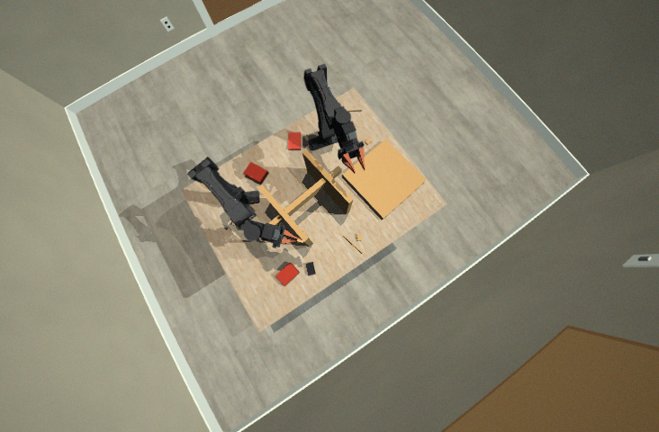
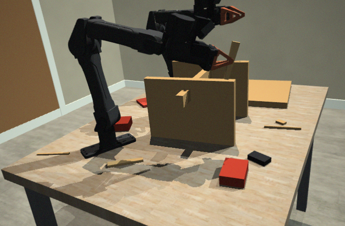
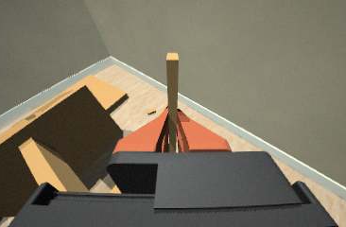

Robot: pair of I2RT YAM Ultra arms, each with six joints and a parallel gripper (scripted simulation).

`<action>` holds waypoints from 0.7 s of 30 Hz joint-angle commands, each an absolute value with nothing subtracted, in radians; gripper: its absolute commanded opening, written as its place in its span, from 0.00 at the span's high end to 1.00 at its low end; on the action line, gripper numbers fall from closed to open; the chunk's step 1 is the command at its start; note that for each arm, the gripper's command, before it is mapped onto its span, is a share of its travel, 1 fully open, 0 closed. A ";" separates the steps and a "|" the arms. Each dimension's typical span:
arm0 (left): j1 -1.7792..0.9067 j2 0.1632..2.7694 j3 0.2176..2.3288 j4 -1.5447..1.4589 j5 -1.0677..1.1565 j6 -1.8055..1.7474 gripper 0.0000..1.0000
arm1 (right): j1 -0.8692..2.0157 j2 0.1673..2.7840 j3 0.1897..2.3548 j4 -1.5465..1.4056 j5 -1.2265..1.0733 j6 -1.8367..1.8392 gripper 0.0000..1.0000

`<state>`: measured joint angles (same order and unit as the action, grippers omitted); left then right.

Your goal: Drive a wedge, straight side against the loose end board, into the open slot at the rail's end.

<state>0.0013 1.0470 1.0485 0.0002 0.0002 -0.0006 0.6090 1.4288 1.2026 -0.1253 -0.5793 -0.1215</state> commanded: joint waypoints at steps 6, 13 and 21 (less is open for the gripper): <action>-0.009 1.041 1.079 0.021 -0.006 0.006 0.60 | 0.668 1.350 1.181 0.017 -0.660 -0.098 0.97; -0.009 1.041 1.079 0.021 -0.006 0.006 0.60 | 0.746 1.384 1.080 0.257 -0.683 -0.090 0.97; -0.009 1.041 1.079 0.021 -0.006 0.006 0.60 | 0.859 1.400 0.914 0.566 -0.721 -0.065 0.97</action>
<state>0.0013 1.0470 1.0485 0.0002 0.0002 -0.0006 0.8242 1.3956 0.9524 0.3691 -0.6945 -0.0830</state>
